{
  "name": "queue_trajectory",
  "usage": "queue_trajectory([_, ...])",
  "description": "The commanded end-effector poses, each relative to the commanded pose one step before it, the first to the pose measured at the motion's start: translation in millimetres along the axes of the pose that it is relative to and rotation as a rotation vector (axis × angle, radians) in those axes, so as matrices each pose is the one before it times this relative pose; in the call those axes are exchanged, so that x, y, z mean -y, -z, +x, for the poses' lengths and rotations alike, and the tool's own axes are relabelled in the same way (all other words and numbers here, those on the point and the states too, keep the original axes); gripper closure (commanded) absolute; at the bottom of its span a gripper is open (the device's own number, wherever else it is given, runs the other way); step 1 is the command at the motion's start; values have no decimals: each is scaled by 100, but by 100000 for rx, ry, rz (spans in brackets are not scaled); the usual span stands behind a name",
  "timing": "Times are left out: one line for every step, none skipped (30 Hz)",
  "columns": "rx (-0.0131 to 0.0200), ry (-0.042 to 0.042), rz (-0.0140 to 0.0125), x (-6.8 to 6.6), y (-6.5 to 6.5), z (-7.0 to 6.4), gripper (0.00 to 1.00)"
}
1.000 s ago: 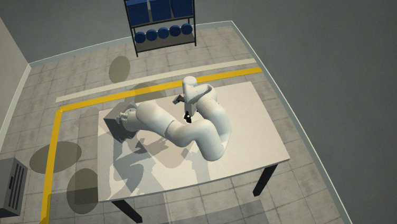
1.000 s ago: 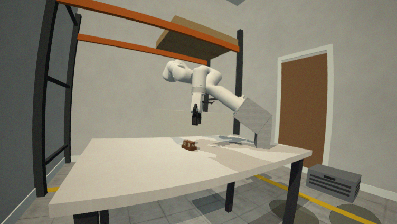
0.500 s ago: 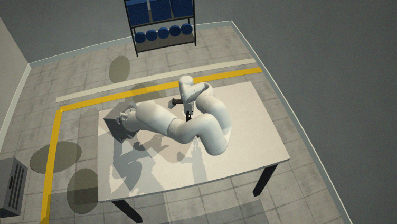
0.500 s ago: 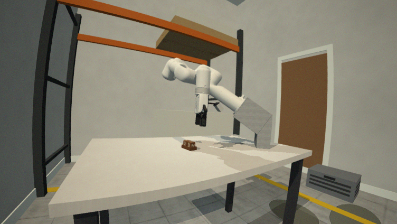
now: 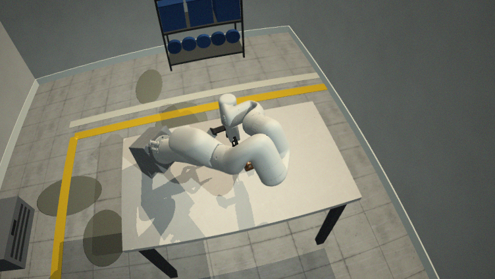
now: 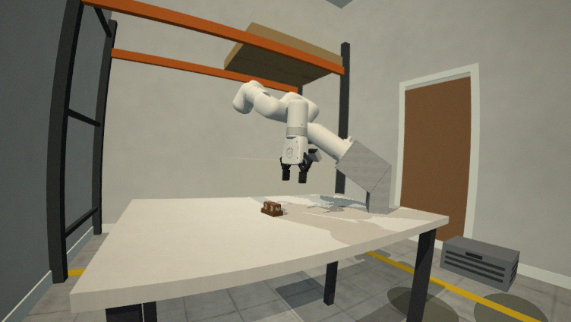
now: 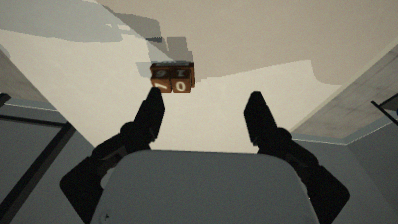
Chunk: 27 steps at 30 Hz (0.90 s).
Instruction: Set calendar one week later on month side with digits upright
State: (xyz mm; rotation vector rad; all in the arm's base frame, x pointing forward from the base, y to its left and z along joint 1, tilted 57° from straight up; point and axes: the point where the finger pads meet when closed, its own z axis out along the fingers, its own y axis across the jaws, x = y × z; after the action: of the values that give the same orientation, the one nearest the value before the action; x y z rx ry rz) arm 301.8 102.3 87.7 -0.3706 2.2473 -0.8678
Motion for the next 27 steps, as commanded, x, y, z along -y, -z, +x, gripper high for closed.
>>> queue_trajectory([-584, 10024, -343, -397, -24, 269, 0])
queue_trajectory([-28, 9517, 18, -322, -85, 331, 0])
queue_trajectory([-7, 2135, 4, -78, -19, 68, 0])
queue_trajectory([-7, 2071, 4, -77, -19, 65, 0])
queue_trajectory([-10, 2605, 5, -98, -24, 80, 0])
queue_trajectory([-9, 2299, 5, -88, -21, 69, 0])
queue_trajectory([-14, 3373, 7, -130, -31, 99, 0])
queue_trajectory([-13, 2959, 6, -116, -27, 84, 0])
queue_trajectory([-11, 2302, 5, -92, -21, 63, 0])
queue_trajectory([-17, 3415, 7, -138, -32, 91, 0])
queue_trajectory([-15, 2852, 6, -117, -27, 73, 0])
queue_trajectory([-10, 1828, 4, -76, -17, 45, 0])
queue_trajectory([-22, 3867, 7, -162, -37, 93, 0])
queue_trajectory([-17, 2838, 5, -121, -27, 65, 0])
queue_trajectory([-5, 795, 1, -34, -8, 17, 0])
queue_trajectory([0, 0, 0, 0, 0, 0, 0])
queue_trajectory([0, 0, 0, 0, 0, 0, 0])
queue_trajectory([-44, 6858, 12, -296, -66, 149, 0])
queue_trajectory([-36, 5214, 8, -230, -51, 101, 0])
queue_trajectory([-7, 965, 1, -43, -9, 17, 0])
queue_trajectory([-25, 3335, 4, -150, -33, 57, 0])
queue_trajectory([-16, 2138, 2, -97, -21, 34, 0])
queue_trajectory([-27, 3415, 3, -156, -34, 52, 0])
queue_trajectory([-11, 1336, 1, -62, -13, 19, 0])
queue_trajectory([-34, 4028, 3, -186, -40, 55, 0])
queue_trajectory([-27, 3160, 2, -147, -32, 38, 0])
queue_trajectory([-1, 155, 0, -7, -2, 2, 0])
